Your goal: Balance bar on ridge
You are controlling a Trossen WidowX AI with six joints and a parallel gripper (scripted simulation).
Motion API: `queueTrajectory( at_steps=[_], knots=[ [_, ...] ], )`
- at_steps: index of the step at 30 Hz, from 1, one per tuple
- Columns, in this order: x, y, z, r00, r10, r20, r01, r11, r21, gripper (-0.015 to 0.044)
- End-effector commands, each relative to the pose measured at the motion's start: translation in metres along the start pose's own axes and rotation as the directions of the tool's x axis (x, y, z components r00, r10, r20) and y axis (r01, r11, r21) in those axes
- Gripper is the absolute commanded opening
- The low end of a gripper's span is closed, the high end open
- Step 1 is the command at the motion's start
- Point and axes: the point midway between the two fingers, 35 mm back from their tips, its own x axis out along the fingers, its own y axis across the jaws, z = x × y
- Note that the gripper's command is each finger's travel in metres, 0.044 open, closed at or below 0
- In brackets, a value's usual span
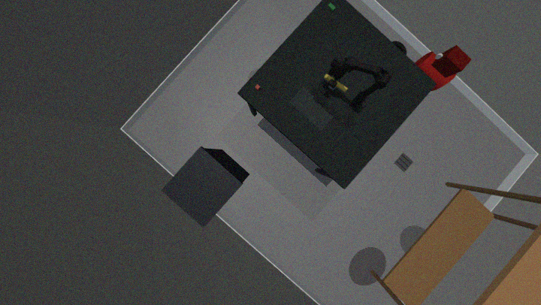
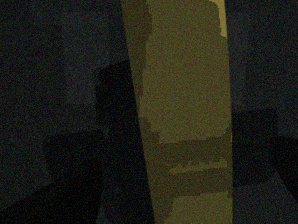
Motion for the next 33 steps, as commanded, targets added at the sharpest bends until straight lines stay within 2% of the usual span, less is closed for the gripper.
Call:
queueTrajectory(
  at_steps=[1,4,13,33],
  knots=[
    [0.0,0.0,0.0,1.0,-0.001,0.0,0.001,1.0,0.0,0.044],
    [-0.007,0.0,0.001,1.0,-0.001,0.0,0.001,1.0,0.0,0.044],
    [-0.098,0.0,0.001,1.0,-0.001,0.0,0.001,1.0,0.0,0.044],
    [-0.1,0.0,0.0,1.0,-0.001,0.0,0.001,1.0,0.0,0.044]
  ],
)
